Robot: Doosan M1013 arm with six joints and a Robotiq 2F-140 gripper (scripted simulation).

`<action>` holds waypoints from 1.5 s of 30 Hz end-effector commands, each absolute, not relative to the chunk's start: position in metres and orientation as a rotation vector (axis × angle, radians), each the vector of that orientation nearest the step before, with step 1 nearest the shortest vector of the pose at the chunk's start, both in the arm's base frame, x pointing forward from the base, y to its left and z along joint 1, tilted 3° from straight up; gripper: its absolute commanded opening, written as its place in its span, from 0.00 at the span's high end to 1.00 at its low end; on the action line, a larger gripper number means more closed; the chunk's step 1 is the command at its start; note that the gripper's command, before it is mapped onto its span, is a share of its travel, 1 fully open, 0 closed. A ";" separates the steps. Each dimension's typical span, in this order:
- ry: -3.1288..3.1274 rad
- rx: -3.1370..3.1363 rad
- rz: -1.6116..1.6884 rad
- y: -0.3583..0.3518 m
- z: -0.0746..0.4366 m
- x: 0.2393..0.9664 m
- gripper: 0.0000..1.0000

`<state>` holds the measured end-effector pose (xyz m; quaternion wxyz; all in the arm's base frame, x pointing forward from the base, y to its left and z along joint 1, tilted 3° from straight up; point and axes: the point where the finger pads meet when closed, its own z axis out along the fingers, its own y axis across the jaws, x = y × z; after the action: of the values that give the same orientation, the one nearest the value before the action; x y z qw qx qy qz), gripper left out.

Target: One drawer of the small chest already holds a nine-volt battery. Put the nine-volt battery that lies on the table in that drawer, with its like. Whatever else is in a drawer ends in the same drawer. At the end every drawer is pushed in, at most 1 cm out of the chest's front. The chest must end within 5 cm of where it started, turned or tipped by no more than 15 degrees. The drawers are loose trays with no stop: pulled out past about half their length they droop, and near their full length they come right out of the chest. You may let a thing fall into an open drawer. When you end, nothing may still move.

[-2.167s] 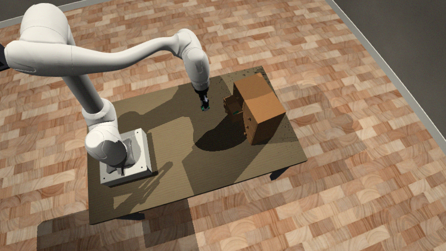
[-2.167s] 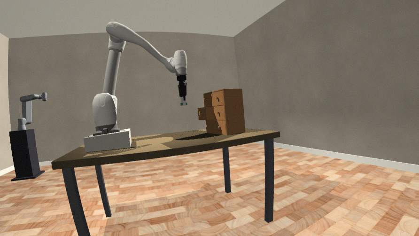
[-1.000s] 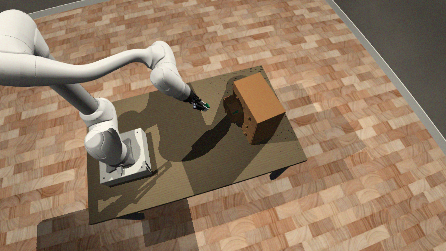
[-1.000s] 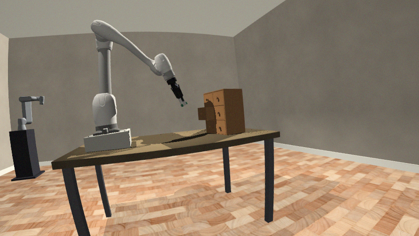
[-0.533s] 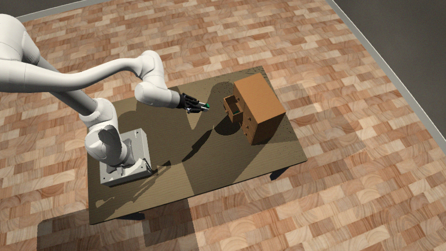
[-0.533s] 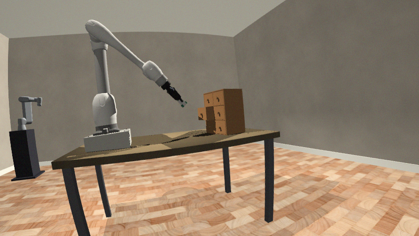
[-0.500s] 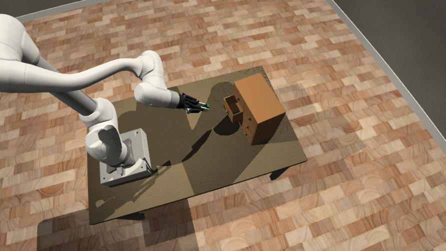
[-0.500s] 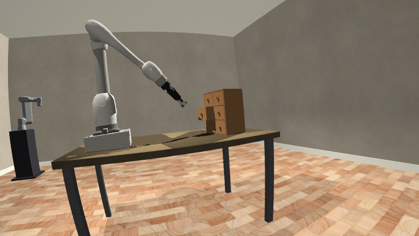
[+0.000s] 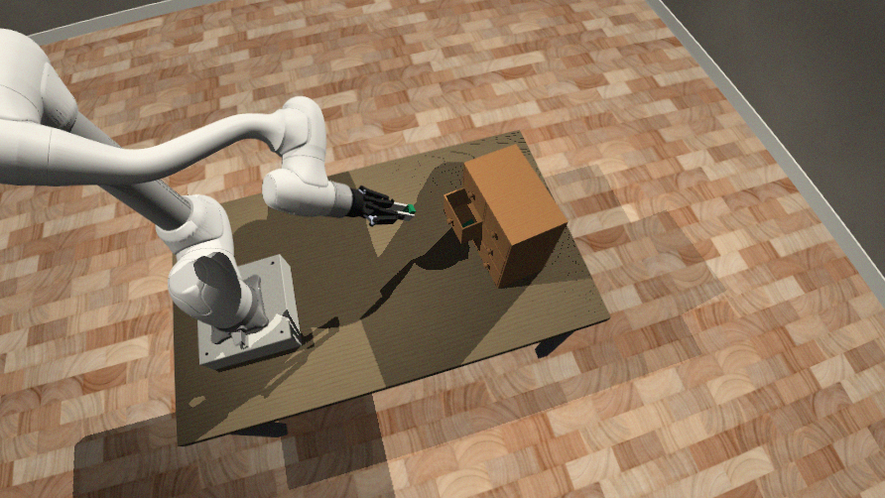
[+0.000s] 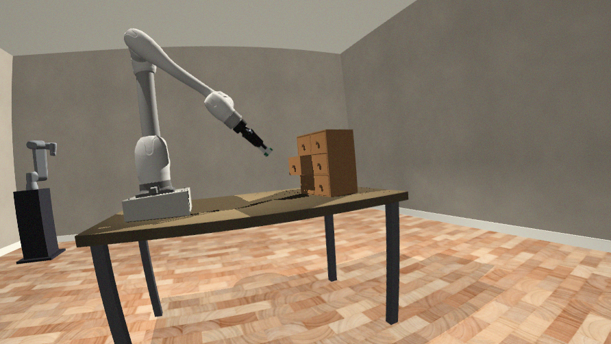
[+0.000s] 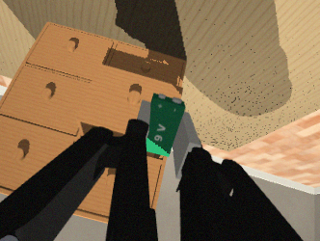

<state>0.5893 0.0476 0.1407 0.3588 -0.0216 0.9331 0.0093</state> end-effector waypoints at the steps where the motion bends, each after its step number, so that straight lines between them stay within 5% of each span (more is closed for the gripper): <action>1: 2.379 -0.071 0.064 0.047 0.140 0.589 0.86; 45: 2.115 -0.056 0.060 0.044 0.137 0.584 0.86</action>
<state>0.5845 0.0474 0.1384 0.4429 -0.0057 0.8963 -0.0216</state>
